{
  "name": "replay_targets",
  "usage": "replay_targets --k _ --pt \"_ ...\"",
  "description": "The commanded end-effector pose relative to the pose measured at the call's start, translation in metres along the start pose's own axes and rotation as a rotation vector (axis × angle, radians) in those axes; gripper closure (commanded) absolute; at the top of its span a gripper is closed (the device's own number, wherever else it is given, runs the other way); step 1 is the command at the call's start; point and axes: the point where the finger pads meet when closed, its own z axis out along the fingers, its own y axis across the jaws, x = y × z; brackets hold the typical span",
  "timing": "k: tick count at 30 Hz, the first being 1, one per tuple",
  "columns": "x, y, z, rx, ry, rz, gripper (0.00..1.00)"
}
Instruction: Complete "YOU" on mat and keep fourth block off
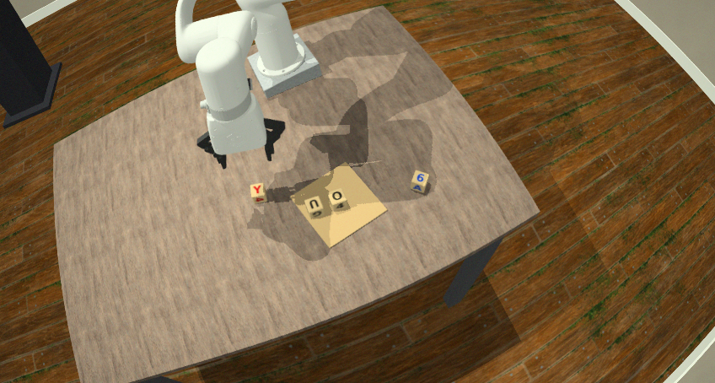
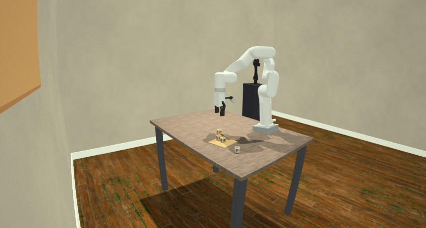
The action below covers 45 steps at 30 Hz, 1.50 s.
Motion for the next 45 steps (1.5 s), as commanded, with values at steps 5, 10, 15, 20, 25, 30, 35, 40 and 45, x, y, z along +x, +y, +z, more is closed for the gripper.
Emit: replay_targets --k 5,10,15,20,25,30,35,40,45 --pt "-0.001 0.0 0.006 0.001 -0.004 0.22 0.0" --pt "-0.001 0.0 0.008 0.001 -0.004 0.282 0.0" --pt "-0.001 -0.001 0.012 0.0 -0.004 0.418 0.0" --pt "-0.001 -0.001 0.015 0.0 -0.004 0.523 0.0" --pt "-0.001 -0.001 0.018 -0.001 -0.004 0.626 0.0" --pt "-0.001 -0.001 0.021 -0.001 -0.003 0.722 0.0" --pt "-0.001 -0.001 0.024 -0.002 -0.003 0.824 0.0" --pt "-0.001 -0.001 0.027 -0.002 -0.003 0.928 0.0" --pt "-0.001 -0.001 0.031 -0.003 -0.003 1.031 0.0"
